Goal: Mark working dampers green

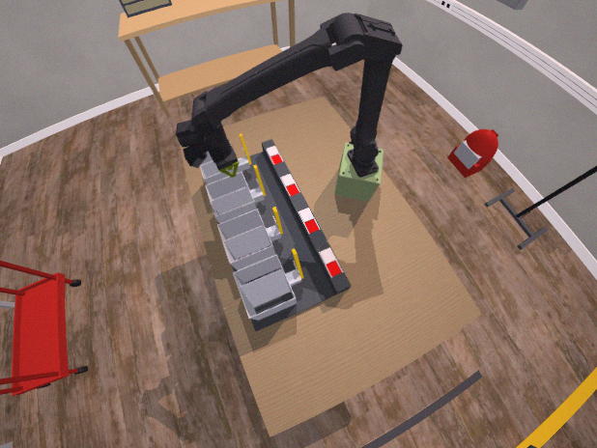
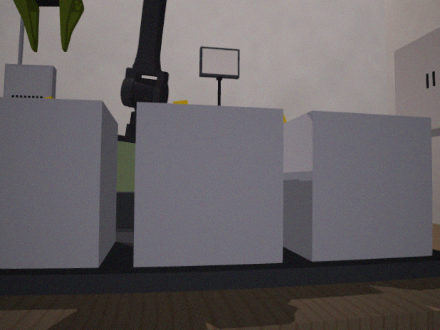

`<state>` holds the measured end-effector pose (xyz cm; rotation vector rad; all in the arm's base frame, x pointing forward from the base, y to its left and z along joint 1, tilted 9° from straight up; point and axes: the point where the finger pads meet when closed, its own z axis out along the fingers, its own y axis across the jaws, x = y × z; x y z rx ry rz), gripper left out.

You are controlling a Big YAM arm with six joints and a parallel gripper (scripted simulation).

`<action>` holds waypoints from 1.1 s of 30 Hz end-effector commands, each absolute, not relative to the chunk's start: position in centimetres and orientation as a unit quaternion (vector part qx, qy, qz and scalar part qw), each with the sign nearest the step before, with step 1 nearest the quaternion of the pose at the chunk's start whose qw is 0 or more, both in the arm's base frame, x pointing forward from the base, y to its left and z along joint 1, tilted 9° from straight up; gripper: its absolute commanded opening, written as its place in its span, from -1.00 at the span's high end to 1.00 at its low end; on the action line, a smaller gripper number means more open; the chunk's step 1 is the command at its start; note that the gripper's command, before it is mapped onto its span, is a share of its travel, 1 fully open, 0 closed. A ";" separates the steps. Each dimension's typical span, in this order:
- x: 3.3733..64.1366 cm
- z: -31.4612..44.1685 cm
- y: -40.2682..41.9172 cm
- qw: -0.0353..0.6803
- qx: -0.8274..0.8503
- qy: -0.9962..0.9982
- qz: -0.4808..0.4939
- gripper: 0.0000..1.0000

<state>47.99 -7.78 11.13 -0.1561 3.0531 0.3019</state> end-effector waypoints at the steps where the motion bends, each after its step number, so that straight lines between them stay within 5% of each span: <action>1: 52.0 13.6 -7.2 0.056 -0.038 0.995 0.078 0.28; 33: 53.4 15.2 -7.1 0.068 -0.031 0.996 0.057 0.28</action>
